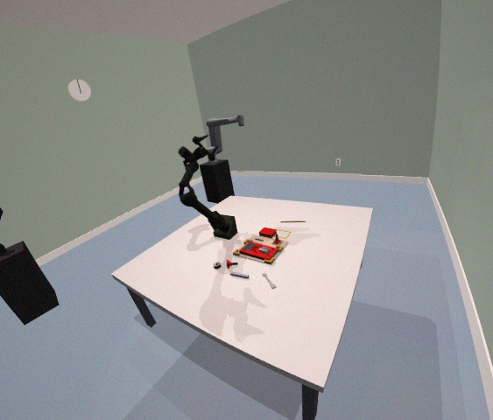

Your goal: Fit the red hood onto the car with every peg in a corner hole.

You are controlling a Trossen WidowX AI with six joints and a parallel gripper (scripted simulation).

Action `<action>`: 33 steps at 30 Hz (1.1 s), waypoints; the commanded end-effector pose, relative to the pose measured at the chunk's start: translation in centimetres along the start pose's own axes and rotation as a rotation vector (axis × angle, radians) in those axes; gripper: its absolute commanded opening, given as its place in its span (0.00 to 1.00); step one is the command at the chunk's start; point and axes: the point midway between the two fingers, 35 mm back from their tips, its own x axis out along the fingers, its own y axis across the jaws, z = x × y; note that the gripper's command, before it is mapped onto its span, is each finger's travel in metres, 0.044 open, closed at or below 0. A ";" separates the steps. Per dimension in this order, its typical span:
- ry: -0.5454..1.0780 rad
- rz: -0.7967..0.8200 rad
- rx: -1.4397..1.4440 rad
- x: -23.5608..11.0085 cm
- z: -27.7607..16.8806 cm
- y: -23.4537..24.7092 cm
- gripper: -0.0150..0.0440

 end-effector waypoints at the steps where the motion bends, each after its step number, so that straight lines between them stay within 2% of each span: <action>1: -0.001 -0.003 -0.006 0.2 0.0 -0.1 1.00; 10: -0.029 -0.176 -0.309 7.4 0.7 -7.6 1.00; 19: -0.009 -0.439 -0.583 13.4 4.0 -17.4 1.00; 26: 0.046 -0.688 -0.743 15.8 8.0 -25.6 1.00; 33: 0.126 -0.961 -0.832 15.9 13.0 -33.5 1.00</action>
